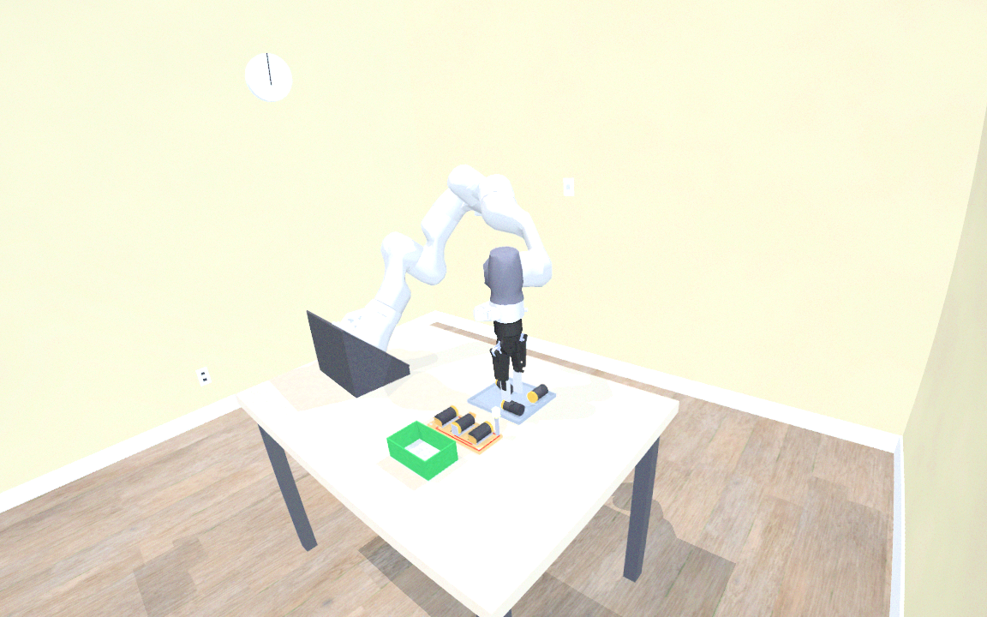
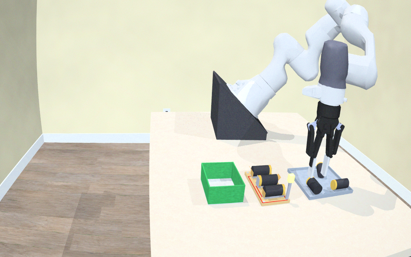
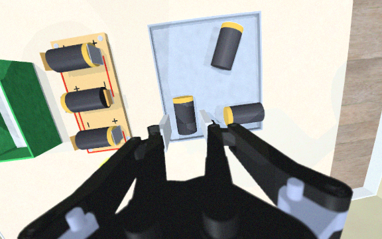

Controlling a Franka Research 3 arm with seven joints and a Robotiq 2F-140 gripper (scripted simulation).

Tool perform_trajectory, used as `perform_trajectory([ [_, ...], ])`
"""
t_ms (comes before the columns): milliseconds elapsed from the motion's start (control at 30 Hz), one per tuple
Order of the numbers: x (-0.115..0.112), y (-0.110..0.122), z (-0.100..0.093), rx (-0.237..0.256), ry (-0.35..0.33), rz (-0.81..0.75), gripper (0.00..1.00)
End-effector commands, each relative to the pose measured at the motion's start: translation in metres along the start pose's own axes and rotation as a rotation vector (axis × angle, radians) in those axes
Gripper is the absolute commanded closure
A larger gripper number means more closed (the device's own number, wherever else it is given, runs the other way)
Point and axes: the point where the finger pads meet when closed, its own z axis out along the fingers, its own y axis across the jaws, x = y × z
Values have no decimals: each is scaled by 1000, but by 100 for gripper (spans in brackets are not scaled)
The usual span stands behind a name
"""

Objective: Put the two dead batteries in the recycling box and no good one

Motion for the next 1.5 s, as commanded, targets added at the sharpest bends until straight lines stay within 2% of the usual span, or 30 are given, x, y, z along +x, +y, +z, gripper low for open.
perform_trajectory([
  [0, 0, 1, 0, 0, -3, -2, 71],
  [333, 0, 1, 3, 0, -3, -2, 71],
  [633, -1, 1, 34, 0, -3, -2, 71],
  [900, -1, 1, 36, 0, -3, -2, 71],
  [1133, -1, 1, 45, 0, -3, -2, 71],
  [1467, -1, 1, 45, 0, -3, -2, 71],
])
